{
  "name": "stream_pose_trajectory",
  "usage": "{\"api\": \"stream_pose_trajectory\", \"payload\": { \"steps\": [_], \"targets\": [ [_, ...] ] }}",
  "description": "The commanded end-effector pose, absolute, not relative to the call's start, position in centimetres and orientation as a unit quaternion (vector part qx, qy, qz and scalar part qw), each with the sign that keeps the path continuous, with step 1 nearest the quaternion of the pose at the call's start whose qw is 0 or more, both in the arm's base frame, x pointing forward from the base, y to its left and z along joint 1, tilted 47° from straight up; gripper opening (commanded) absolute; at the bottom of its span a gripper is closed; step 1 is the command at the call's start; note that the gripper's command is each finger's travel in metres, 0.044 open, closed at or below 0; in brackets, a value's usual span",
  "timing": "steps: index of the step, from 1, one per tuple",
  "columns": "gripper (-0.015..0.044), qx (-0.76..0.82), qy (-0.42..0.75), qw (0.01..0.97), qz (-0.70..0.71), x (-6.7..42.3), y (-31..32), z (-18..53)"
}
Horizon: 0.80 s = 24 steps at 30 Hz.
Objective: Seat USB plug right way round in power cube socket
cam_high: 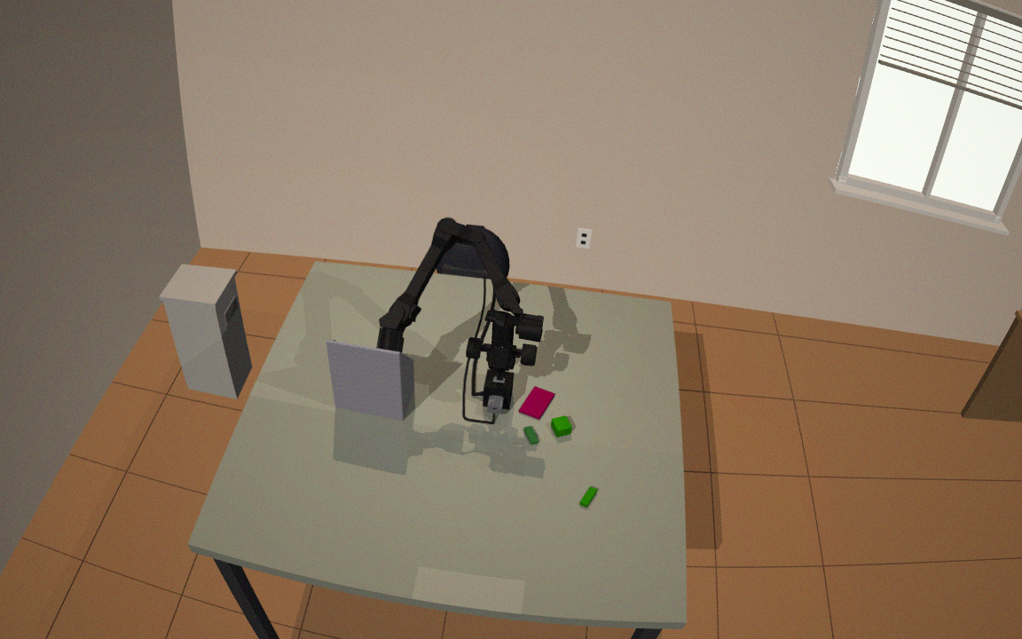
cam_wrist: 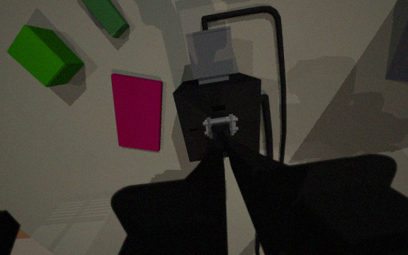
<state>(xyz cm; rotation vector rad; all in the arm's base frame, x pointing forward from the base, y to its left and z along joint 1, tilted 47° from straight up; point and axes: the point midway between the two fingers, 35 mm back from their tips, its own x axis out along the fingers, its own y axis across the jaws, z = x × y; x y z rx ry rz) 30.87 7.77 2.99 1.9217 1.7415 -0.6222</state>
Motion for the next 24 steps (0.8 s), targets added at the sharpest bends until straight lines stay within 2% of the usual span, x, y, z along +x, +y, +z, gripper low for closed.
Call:
{"api": "stream_pose_trajectory", "payload": {
  "steps": [1,5,9,24],
  "targets": [
    [0.0000,0.698,0.637,0.235,-0.227,30.83,8.00,2.86],
    [0.0000,0.698,0.637,0.235,-0.227,30.83,8.00,2.86],
    [0.0095,0.700,0.635,0.235,-0.227,30.87,7.78,2.99],
    [0.0095,0.700,0.635,0.235,-0.227,30.87,7.78,2.99]
  ]
}}
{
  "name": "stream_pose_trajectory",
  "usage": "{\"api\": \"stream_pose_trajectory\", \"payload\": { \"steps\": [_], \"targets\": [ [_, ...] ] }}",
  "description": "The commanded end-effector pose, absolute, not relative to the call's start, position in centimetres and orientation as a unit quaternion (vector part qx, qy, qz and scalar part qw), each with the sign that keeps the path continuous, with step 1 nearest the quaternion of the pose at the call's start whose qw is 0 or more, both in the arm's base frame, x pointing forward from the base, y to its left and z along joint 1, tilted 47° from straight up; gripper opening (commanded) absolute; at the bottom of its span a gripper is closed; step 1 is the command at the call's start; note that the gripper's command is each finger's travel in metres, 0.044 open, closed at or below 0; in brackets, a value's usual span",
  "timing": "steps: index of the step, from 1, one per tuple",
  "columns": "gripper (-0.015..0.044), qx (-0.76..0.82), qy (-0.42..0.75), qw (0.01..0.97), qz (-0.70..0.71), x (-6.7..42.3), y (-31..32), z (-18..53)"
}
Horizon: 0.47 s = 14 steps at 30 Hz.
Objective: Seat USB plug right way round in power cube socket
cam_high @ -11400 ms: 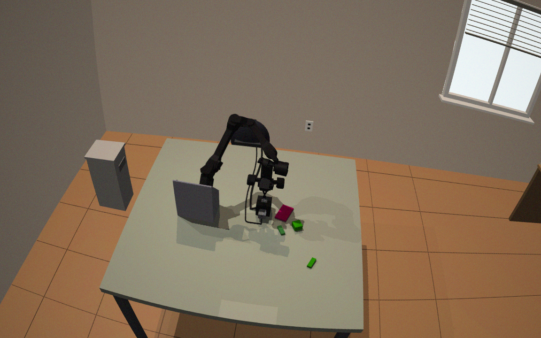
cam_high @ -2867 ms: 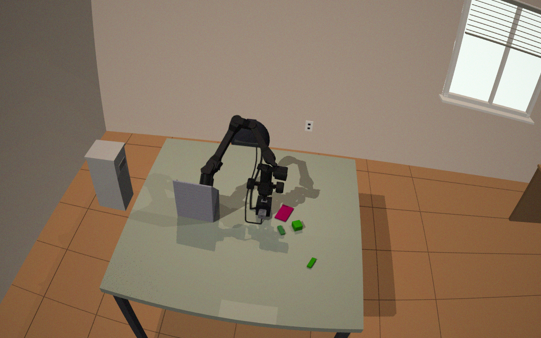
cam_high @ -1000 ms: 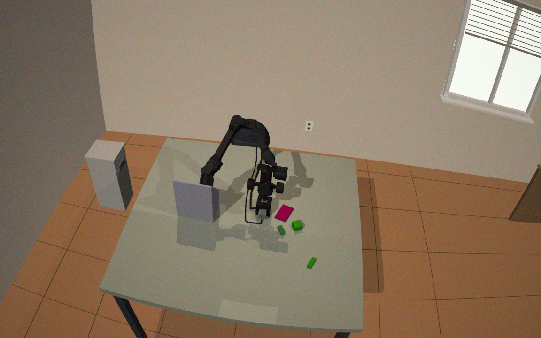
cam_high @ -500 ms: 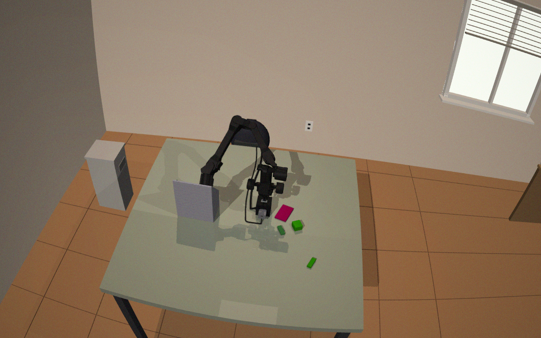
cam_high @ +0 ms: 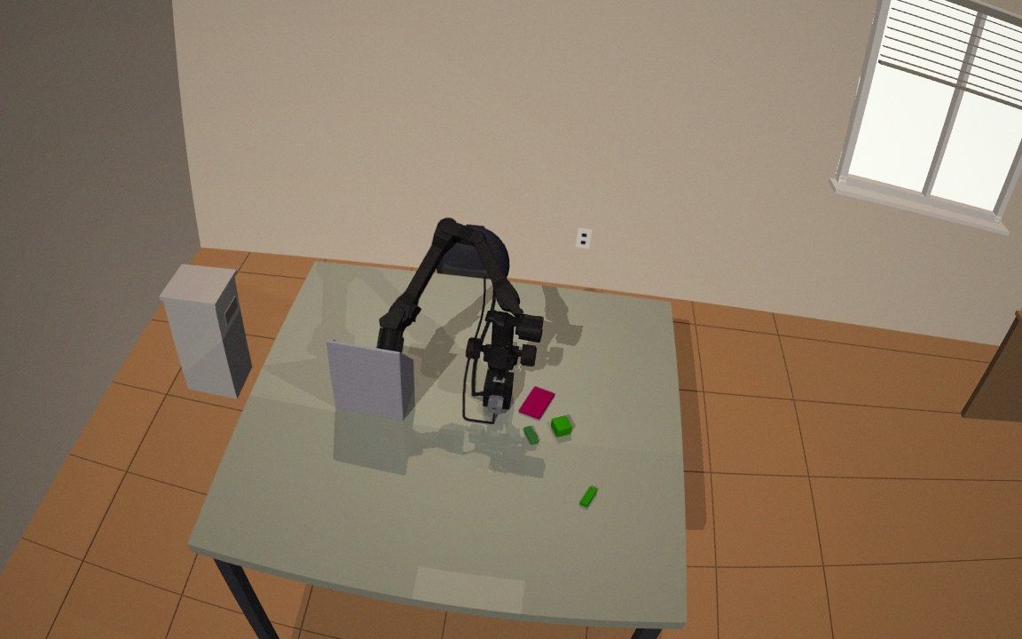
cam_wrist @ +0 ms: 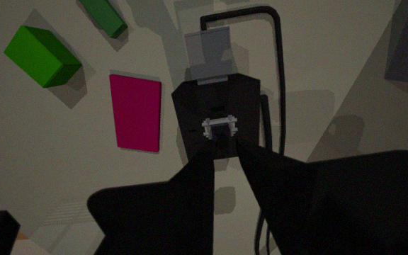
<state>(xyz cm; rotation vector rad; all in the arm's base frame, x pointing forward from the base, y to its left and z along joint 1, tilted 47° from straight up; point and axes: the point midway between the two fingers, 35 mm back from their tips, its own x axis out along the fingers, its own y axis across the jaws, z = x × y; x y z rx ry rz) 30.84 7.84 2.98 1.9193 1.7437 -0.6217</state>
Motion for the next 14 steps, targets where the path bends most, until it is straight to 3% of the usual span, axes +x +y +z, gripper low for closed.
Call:
{"api": "stream_pose_trajectory", "payload": {
  "steps": [1,14],
  "targets": [
    [0.0095,0.700,0.635,0.235,-0.227,30.87,7.78,2.99],
    [0.0095,0.700,0.635,0.236,-0.227,30.76,7.03,3.73]
  ]
}}
